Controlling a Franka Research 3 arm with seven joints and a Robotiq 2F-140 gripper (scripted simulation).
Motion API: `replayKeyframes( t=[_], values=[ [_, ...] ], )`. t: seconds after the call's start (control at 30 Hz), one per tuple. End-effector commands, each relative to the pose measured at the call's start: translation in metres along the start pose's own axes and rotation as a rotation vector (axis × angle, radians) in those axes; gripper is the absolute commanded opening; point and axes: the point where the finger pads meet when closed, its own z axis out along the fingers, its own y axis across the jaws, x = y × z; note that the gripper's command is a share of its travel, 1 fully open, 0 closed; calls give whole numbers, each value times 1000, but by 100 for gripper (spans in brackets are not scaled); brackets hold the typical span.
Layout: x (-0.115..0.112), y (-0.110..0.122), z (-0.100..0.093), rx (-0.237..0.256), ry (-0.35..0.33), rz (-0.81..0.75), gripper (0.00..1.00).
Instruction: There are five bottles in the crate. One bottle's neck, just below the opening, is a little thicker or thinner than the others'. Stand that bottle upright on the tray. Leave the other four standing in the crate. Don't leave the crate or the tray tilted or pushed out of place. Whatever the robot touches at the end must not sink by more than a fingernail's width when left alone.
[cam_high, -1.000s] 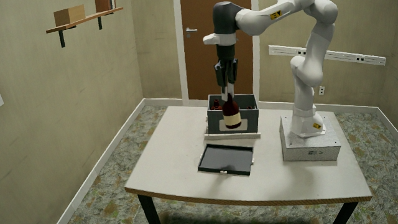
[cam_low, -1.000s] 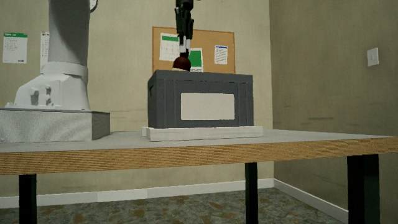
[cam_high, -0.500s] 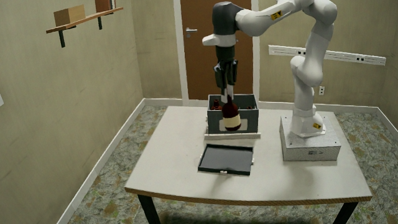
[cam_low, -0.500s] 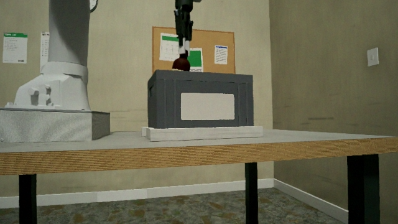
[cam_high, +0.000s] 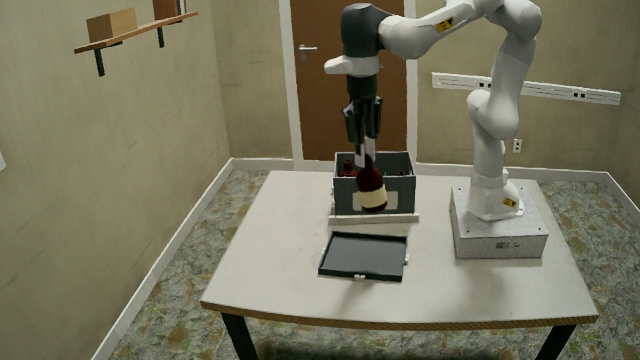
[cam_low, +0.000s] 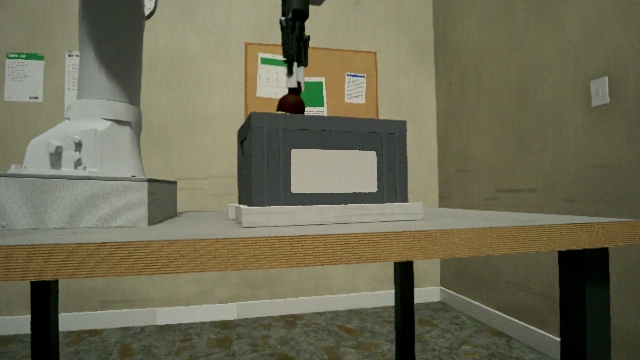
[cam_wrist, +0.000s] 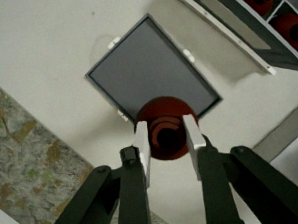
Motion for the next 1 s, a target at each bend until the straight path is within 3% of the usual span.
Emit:
replayKeyframes(
  t=[0.0,0.97],
  values=[
    [-1,-6,-3,10,2,12,10],
    [-5,-11,-3,10,2,12,10]
  ],
)
